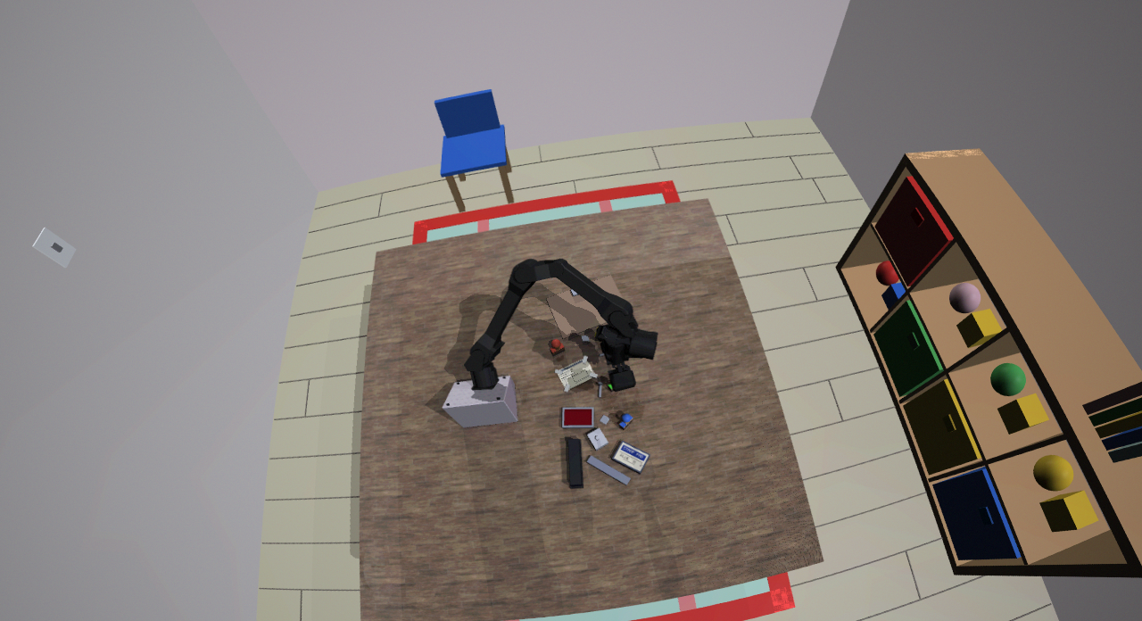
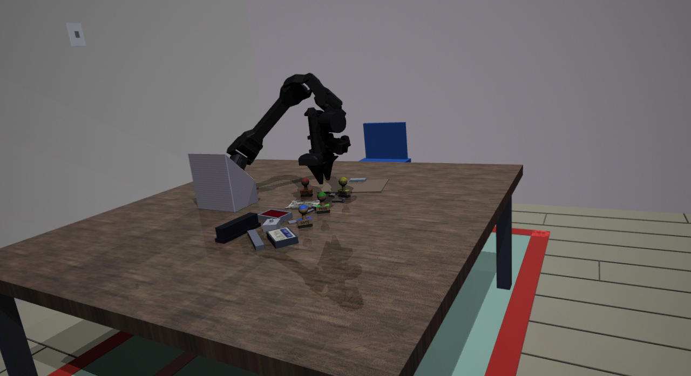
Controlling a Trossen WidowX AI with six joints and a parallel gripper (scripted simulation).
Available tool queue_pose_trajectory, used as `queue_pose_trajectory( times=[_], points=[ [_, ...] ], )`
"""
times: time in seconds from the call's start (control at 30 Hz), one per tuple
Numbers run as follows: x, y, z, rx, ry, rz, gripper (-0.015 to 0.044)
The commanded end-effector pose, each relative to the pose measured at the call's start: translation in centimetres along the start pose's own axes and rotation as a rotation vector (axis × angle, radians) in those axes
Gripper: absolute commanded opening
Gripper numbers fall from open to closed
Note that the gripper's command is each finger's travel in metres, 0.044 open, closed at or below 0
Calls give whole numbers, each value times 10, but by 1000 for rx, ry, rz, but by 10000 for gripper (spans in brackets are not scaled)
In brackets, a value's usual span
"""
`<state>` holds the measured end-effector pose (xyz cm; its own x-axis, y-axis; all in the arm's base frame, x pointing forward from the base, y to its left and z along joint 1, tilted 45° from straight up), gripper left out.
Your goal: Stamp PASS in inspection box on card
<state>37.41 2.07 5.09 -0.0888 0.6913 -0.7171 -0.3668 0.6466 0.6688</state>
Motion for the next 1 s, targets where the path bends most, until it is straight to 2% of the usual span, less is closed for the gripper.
queue_pose_trajectory(
  times=[0.0,0.97],
  points=[
    [-2,-19,-10,95,5,11,219],
    [35,-19,-8,95,5,10,219]
  ],
)
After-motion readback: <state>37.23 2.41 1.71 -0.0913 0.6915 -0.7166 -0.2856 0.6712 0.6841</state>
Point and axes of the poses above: the point midway between the two fingers, 35 mm back from their tips, its own x axis out along the fingers, its own y axis across the jaws, z = x × y, the point moved 4 cm from there along -x, back along the fingers, and after that the axes turned 8 degrees about -x, right-handed, at the moved point
